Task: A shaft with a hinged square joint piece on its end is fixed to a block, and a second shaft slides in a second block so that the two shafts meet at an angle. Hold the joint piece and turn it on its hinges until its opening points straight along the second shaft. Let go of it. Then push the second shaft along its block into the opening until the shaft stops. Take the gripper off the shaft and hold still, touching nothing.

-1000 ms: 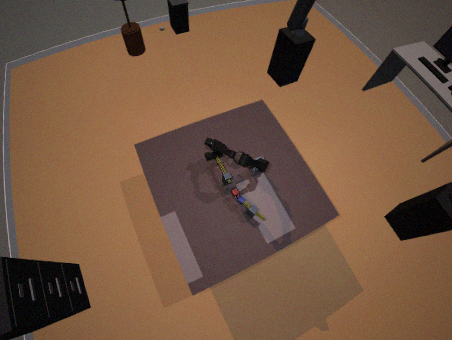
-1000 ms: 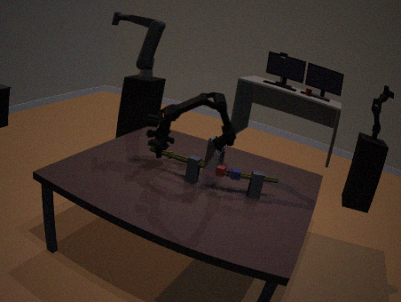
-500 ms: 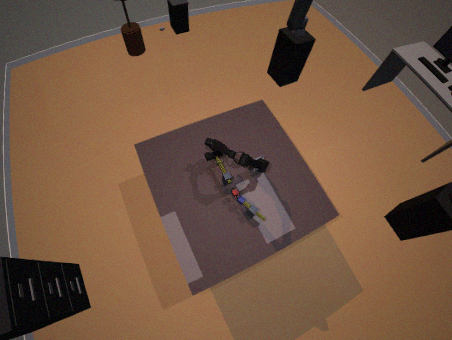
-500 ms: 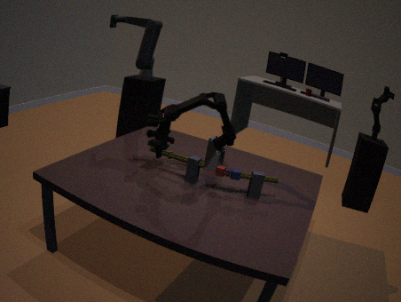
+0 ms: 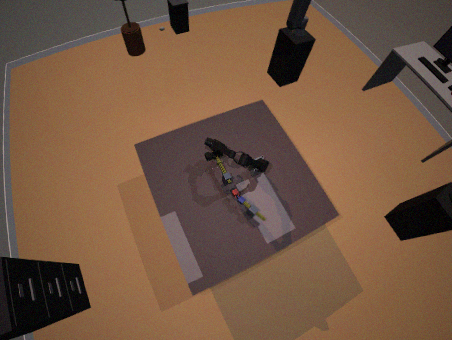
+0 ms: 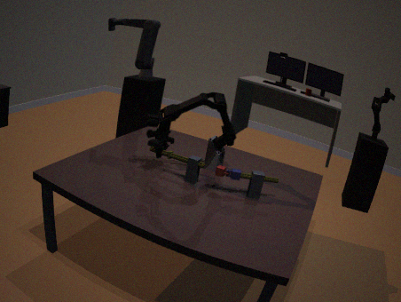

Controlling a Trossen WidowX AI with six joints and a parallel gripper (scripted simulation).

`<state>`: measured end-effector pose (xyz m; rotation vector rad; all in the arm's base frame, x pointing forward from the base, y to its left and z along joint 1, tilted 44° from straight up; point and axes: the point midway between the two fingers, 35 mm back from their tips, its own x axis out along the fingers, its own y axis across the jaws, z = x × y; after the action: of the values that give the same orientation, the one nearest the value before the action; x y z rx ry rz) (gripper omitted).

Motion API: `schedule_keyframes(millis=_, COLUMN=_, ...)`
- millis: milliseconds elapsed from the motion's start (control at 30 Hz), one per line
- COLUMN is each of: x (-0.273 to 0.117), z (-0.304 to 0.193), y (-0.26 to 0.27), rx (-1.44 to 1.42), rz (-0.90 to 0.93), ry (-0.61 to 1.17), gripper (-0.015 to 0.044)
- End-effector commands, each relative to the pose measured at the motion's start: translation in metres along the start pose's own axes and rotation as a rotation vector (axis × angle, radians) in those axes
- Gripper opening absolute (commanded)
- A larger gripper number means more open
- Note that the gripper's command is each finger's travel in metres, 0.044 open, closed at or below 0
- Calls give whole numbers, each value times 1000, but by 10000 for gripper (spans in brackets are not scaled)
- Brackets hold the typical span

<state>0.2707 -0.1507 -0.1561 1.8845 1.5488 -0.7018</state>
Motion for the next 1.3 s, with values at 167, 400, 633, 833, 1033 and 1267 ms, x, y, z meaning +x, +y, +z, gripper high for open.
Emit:
schedule_keyframes(millis=167, x=0, z=0, y=0, rx=0, rz=0, ry=0, gripper=67)
schedule_keyframes(millis=400, x=0, z=0, y=0, rx=0, rz=0, ry=0, gripper=67)
schedule_keyframes(millis=633, x=0, z=0, y=0, rx=0, rz=0, ry=0, gripper=67)
schedule_keyframes(millis=833, x=0, z=0, y=0, rx=0, rz=0, ry=0, gripper=67)
schedule_keyframes(millis=1033, x=1, z=-1, y=0, rx=4, rz=-42, ry=3, gripper=67)
schedule_keyframes(millis=1267, x=0, z=-3, y=0, rx=3, rz=-64, ry=1, gripper=60)
